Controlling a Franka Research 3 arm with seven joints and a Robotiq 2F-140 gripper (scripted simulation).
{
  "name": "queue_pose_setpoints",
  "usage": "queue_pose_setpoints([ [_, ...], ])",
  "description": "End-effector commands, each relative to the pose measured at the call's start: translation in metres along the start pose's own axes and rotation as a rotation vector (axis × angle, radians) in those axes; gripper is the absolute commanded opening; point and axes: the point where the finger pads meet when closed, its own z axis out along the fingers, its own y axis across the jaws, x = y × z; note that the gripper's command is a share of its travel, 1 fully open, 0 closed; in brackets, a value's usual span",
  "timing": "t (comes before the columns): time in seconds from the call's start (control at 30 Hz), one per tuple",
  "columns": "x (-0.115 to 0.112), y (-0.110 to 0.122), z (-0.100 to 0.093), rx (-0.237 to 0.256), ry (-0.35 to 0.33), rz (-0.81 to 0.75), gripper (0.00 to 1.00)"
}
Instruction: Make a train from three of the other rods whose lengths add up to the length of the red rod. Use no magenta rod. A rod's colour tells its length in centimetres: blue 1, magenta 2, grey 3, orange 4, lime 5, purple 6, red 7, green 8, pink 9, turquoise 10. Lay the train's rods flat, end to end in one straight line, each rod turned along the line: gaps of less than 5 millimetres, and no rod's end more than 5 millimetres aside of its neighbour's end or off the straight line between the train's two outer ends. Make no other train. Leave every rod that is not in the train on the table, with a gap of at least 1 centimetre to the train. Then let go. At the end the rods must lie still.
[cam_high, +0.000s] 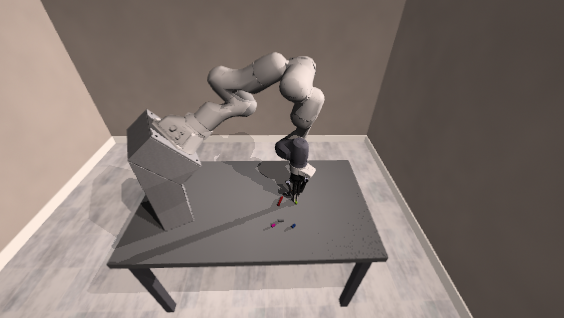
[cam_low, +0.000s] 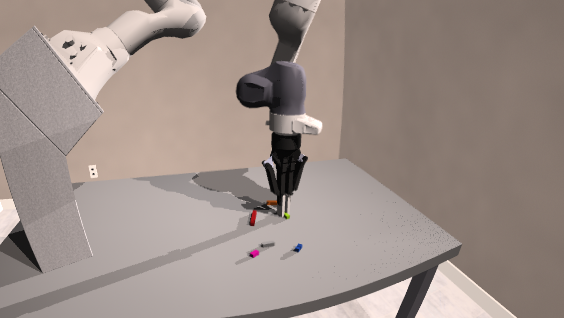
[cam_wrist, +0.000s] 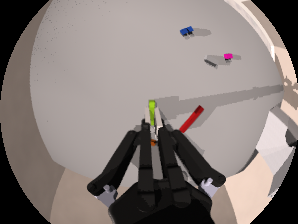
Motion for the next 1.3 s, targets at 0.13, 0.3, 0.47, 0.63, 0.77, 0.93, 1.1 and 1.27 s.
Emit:
queue_pose_setpoints([
  [0.13,0.000,-0.002,0.000,0.004,0.000,-0.006,0.03],
  [0.3,0.000,-0.002,-0.001,0.004,0.000,-0.006,0.03],
  [0.47,0.000,-0.002,-0.022,0.004,0.000,-0.006,0.03],
  [0.63,0.000,-0.002,-0.044,0.004,0.000,-0.006,0.03],
  [0.77,0.000,-0.002,-0.074,0.004,0.000,-0.006,0.03],
  [0.93,0.000,-0.001,-0.096,0.004,0.000,-0.006,0.03],
  [1.1,0.000,-0.001,-0.100,0.004,0.000,-0.006,0.03],
  [1.27,0.000,-0.001,-0.100,0.004,0.000,-0.006,0.03],
])
